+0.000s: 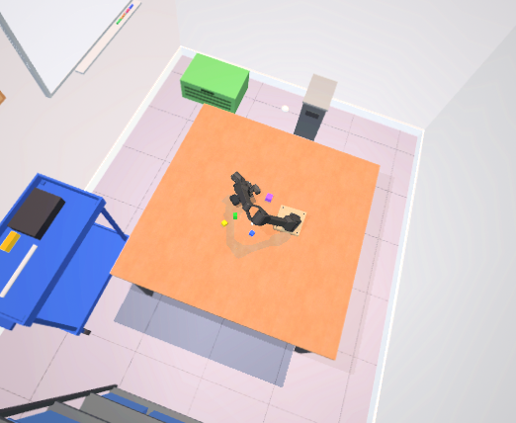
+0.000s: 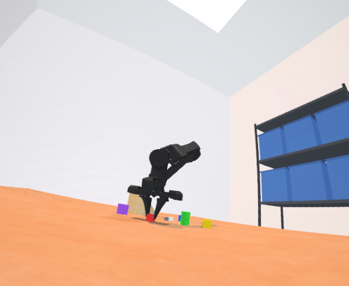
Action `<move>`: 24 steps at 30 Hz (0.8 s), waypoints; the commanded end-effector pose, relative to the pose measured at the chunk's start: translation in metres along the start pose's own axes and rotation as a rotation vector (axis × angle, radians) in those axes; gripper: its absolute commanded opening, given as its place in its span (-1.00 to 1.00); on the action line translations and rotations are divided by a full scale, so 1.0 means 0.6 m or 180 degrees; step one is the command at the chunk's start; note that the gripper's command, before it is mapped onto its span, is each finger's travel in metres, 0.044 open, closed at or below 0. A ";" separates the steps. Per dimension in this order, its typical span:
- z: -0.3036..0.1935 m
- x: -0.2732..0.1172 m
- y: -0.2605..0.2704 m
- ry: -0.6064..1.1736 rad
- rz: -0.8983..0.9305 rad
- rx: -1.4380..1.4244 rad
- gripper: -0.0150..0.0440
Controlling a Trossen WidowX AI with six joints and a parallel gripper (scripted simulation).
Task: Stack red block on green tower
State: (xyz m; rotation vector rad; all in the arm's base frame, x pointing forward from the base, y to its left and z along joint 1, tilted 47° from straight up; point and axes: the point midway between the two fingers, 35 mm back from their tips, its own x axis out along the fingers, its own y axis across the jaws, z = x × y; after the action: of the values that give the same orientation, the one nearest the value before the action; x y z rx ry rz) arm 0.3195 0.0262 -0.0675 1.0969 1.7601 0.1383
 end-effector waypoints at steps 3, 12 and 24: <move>0.000 0.000 0.001 0.0000 0.0016 0.0008 -0.34; 0.001 -0.052 0.000 -0.0004 0.0012 0.0009 -0.49; 0.001 -0.150 -0.001 -0.0007 0.0006 0.0010 -0.49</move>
State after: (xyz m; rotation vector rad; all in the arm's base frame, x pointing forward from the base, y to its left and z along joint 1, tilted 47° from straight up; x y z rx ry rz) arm 0.3238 -0.0263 -0.0179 1.1089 1.7656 0.1372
